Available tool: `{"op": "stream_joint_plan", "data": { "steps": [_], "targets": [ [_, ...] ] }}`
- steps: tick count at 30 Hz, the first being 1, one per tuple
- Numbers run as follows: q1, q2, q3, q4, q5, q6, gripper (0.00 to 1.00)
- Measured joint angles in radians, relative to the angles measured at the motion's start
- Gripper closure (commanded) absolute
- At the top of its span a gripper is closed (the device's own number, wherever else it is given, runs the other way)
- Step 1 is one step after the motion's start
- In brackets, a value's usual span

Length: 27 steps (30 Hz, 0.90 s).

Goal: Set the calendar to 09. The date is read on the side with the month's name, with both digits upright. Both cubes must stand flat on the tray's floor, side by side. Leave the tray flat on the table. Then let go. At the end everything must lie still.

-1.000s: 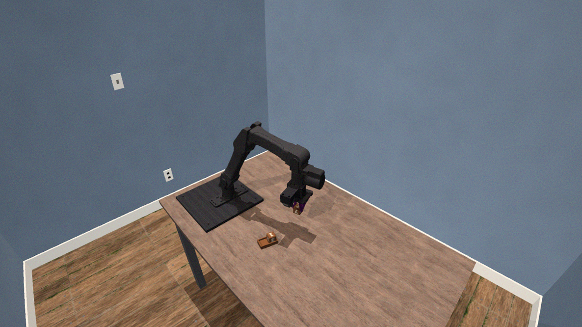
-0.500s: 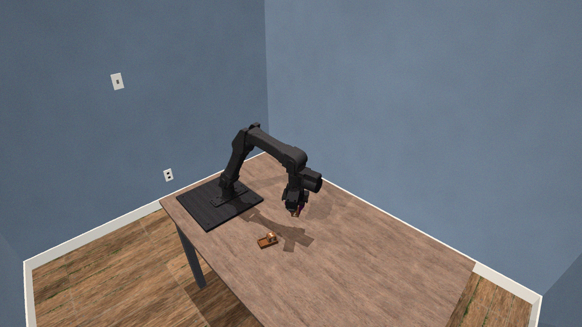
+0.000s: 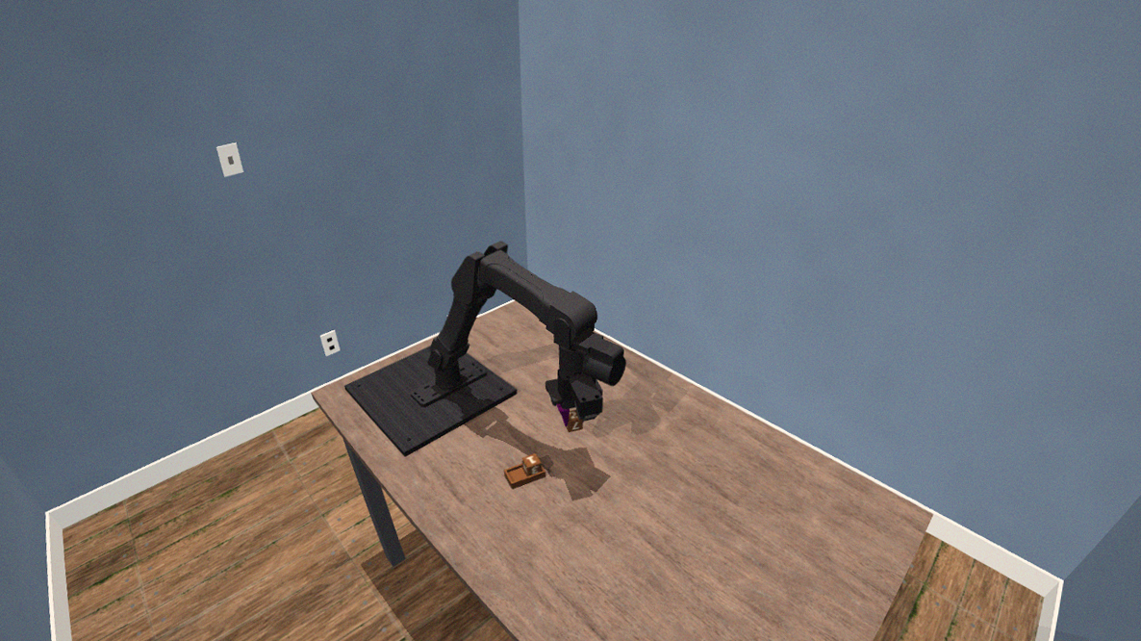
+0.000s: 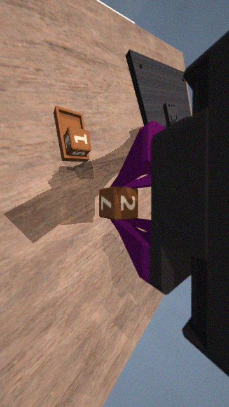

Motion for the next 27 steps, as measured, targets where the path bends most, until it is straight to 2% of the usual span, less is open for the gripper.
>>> {"op": "stream_joint_plan", "data": {
  "steps": [4,8,23,27],
  "targets": [
    [-0.01,0.0,-0.001,0.0,0.003,-0.107,0.73],
    [-0.009,0.0,-0.001,0.0,0.003,-0.155,0.73],
    [-0.009,-0.001,-0.009,0.004,0.004,-0.187,0.73],
    [-0.009,-0.002,-0.032,0.017,0.004,-0.187,0.73]
  ]
}}
